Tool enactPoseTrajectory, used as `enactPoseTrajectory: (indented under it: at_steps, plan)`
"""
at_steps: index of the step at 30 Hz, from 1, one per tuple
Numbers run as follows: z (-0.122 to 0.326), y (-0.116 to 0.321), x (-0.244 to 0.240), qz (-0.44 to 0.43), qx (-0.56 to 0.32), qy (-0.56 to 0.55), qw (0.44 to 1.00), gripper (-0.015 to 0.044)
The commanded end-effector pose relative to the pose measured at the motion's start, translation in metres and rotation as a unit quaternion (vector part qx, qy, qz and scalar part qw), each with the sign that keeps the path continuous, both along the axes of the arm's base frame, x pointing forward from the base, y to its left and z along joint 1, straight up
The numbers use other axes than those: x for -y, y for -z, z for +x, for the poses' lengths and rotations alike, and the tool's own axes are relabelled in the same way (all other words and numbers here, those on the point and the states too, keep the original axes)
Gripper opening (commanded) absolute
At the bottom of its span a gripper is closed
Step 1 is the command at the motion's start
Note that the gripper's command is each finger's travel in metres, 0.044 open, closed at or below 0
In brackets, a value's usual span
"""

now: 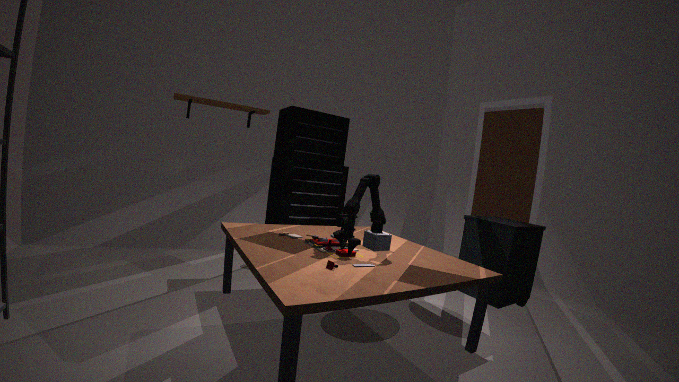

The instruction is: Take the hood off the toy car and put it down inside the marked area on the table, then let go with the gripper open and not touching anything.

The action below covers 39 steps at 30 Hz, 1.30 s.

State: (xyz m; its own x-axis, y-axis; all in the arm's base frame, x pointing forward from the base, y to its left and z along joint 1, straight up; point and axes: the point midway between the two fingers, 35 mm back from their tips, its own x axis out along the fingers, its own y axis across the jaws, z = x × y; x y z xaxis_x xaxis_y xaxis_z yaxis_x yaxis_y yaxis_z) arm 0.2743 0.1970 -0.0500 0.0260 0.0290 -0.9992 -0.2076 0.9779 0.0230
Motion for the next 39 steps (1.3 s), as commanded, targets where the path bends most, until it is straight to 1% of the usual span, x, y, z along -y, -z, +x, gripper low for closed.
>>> enactPoseTrajectory:
  at_steps: [1, 15, 18, 22, 39]
  plan:
    - [0.0, 0.0, 0.0, 0.0, 0.0, 0.0, 1.0, 0.0079]
    - [0.0, -0.003, 0.0, 0.0, 0.0, 0.0, 1.0, 0.044]
    - [0.002, -0.024, -0.001, -0.001, -0.001, 0.0, 1.0, 0.044]
    - [0.0, -0.071, 0.001, -0.004, -0.004, 0.0, 1.0, 0.044]
    - [0.0, -0.073, 0.001, -0.004, -0.004, 0.0, 1.0, 0.044]
